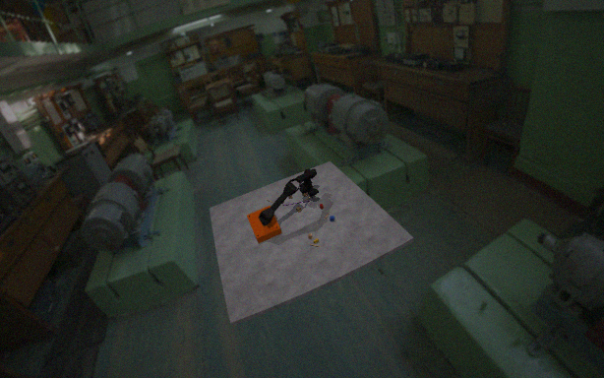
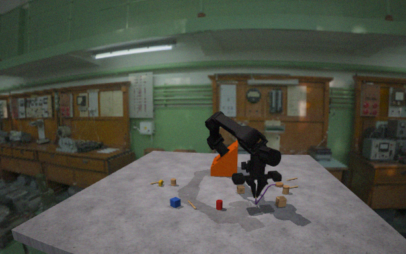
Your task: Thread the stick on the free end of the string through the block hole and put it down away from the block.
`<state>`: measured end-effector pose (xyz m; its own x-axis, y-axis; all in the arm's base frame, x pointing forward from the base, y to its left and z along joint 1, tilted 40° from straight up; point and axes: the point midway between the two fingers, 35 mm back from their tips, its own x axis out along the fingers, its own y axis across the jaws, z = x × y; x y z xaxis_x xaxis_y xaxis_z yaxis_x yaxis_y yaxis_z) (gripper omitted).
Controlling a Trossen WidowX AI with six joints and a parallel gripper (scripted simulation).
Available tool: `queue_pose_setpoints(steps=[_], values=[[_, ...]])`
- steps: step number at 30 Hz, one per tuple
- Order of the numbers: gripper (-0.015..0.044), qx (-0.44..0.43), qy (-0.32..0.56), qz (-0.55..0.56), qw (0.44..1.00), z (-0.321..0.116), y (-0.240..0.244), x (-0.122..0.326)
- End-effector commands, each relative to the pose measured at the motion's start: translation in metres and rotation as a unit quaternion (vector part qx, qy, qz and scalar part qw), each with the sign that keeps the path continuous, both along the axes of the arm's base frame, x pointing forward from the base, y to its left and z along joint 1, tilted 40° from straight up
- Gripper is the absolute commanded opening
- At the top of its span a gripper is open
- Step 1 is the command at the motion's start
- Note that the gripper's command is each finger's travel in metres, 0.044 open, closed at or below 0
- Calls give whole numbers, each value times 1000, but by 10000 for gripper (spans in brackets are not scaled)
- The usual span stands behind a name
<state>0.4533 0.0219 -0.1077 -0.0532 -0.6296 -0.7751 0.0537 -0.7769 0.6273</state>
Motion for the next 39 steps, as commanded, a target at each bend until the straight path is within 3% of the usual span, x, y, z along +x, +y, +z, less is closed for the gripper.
queue_pose_setpoints(steps=[1, 39], values=[[0, -1, -4, 3, 1000, 3, -4, 1], [0, -3, 1, 1, 1000, -5, -40, -18]])
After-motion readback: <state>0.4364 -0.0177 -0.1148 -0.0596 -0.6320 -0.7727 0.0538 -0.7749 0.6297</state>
